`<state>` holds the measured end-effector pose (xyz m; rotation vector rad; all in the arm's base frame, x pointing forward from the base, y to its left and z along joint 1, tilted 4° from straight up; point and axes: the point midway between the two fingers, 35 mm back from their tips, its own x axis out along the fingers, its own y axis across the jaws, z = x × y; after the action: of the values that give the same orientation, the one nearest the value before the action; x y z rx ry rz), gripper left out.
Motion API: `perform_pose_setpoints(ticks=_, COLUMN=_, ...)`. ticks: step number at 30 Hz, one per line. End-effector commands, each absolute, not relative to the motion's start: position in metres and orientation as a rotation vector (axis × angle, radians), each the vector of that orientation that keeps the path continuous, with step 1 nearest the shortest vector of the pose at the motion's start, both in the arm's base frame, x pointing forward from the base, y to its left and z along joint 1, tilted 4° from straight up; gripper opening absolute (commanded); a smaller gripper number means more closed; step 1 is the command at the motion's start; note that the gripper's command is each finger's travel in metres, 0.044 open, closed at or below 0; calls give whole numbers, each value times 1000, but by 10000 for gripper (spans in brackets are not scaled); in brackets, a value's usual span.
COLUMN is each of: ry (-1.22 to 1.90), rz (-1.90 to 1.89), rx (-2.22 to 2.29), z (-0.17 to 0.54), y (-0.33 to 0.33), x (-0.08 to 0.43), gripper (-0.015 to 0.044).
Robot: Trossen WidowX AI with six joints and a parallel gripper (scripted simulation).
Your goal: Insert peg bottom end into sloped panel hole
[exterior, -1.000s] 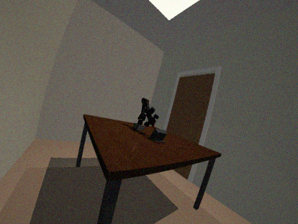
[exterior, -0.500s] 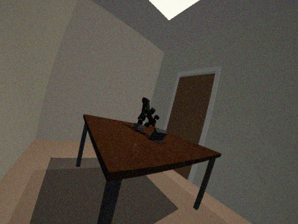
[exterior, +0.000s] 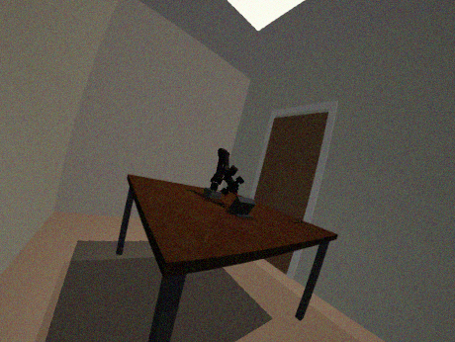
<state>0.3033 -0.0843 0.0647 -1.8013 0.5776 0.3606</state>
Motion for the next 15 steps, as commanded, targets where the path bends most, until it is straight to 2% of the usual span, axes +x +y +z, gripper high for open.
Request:
perform_pose_setpoints(ticks=1, ry=581, rz=369, rx=-1813, z=60, y=-84, x=304, gripper=0)
perform_pose_setpoints(ticks=15, ry=562, rz=366, rx=-1848, z=56, y=-83, x=309, gripper=0)
